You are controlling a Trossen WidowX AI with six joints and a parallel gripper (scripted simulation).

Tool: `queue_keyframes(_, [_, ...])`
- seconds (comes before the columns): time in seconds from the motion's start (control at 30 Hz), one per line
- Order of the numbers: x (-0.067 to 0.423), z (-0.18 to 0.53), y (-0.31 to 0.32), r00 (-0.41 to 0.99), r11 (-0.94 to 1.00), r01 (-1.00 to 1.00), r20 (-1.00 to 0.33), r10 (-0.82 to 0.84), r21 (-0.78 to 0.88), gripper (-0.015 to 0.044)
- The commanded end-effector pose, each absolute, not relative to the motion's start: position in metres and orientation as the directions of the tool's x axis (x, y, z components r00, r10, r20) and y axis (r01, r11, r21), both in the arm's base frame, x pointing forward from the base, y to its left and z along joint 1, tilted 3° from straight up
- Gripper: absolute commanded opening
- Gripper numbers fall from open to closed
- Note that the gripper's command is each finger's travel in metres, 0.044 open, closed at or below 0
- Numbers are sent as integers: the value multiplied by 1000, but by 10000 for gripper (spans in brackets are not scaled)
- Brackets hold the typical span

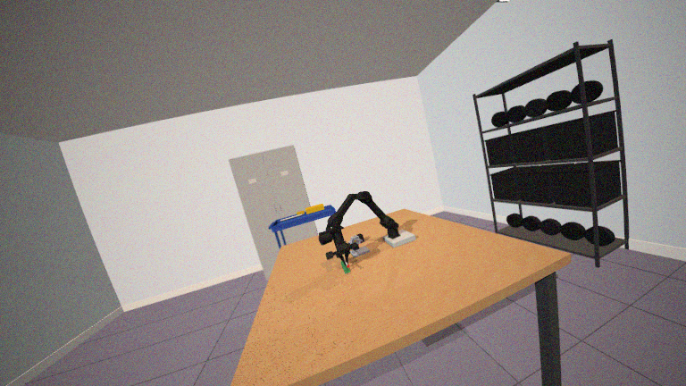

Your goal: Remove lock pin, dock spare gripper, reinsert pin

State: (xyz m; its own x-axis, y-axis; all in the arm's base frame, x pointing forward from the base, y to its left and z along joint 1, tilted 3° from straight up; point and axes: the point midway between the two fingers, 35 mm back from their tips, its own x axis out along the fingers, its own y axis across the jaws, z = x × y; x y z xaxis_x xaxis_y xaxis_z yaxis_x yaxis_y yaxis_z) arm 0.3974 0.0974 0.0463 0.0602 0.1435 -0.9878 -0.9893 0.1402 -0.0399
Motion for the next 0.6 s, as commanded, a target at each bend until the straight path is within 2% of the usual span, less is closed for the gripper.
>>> queue_keyframes(0.0, [399, 56, 98, 68, 141, -989, -987, 145, -47, 0])
queue_keyframes(0.57, [387, 63, 96, 19, 138, -990, -991, 136, 0, 0])
